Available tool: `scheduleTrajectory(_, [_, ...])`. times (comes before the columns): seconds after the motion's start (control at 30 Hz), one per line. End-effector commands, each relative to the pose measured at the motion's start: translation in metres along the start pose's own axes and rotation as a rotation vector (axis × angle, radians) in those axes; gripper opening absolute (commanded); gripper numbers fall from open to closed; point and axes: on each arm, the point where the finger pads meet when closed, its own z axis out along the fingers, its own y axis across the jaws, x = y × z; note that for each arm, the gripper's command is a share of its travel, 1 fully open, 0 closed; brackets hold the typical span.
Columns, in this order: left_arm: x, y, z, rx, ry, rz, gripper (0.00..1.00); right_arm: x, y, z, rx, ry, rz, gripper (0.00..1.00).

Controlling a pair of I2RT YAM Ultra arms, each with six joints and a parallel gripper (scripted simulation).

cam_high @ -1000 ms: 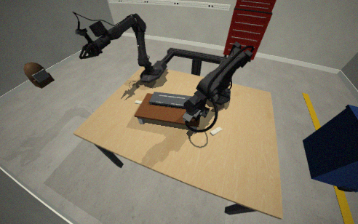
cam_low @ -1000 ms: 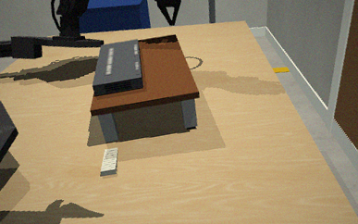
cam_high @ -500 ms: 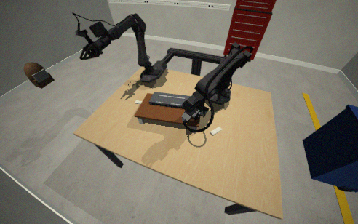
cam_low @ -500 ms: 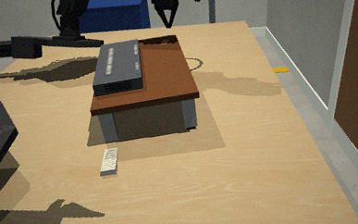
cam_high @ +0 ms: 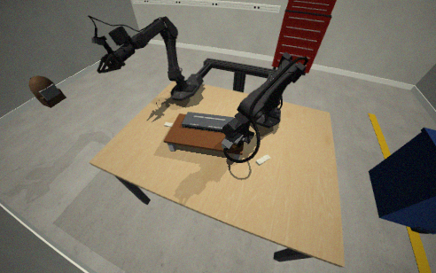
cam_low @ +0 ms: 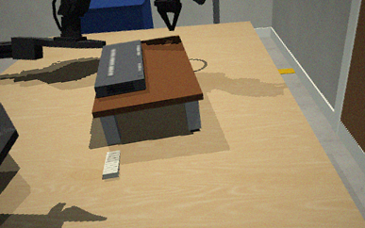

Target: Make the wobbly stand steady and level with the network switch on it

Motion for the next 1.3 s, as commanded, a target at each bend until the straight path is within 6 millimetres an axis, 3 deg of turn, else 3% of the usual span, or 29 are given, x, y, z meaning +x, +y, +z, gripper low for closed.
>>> scheduleTrajectory(0.0, [-0.001,0.002,0.009,0.000,-0.002,-0.005,0.00,0.002,0.004,-0.003,-0.012,0.011,0.007,0.42])
scheduleTrajectory(0.07, [-0.001,-0.005,0.013,-0.004,0.004,0.015,0.00,0.002,0.004,-0.003,-0.012,0.011,0.007,0.42])
scheduleTrajectory(0.13, [-0.005,0.001,0.007,0.002,-0.021,-0.005,0.00,0.002,0.004,-0.003,-0.012,0.011,0.007,0.42])
scheduleTrajectory(0.2, [-0.002,0.001,0.017,-0.004,0.003,-0.001,0.00,0.002,0.004,-0.003,-0.012,0.011,0.007,0.42])
scheduleTrajectory(0.33, [-0.008,0.001,0.010,0.002,-0.031,-0.005,0.00,0.002,0.004,-0.003,-0.012,0.011,0.007,0.42])
scheduleTrajectory(0.4, [-0.001,0.001,0.022,-0.006,0.002,0.001,0.00,0.002,0.004,-0.003,-0.012,0.011,0.007,0.42])
scheduleTrajectory(0.47, [-0.001,0.001,0.022,-0.006,0.002,0.001,0.00,0.002,0.004,-0.003,-0.012,0.011,0.007,0.42])
scheduleTrajectory(0.5, [-0.011,-0.005,0.009,0.004,-0.044,0.008,0.00,0.002,0.004,-0.003,-0.012,0.011,0.007,0.42])
scheduleTrajectory(0.57, [-0.001,-0.005,0.017,-0.004,-0.021,0.019,0.00,0.002,0.004,-0.003,-0.012,0.011,0.007,0.42])
scheduleTrajectory(0.63, [-0.005,0.002,0.027,-0.010,-0.004,-0.002,0.00,0.002,0.004,-0.003,-0.012,0.011,0.007,0.42])
scheduleTrajectory(0.7, [-0.002,0.002,0.027,-0.010,-0.006,0.002,0.00,0.002,0.004,-0.003,-0.012,0.011,0.007,0.42])
scheduleTrajectory(0.8, [-0.013,-0.006,0.011,0.012,-0.058,0.007,0.00,0.002,0.004,-0.003,-0.012,0.011,0.007,0.42])
scheduleTrajectory(0.97, [0.003,0.001,0.029,-0.005,0.019,-0.001,0.00,0.002,0.004,-0.003,-0.012,0.011,0.007,0.42])
scheduleTrajectory(1.07, [0.000,0.000,0.027,-0.003,0.005,0.000,0.00,0.002,0.004,-0.003,-0.012,0.011,0.007,0.42])
scheduleTrajectory(1.27, [0.005,0.001,0.043,-0.007,0.035,0.001,0.00,0.002,0.004,-0.003,-0.012,0.011,0.007,0.42])
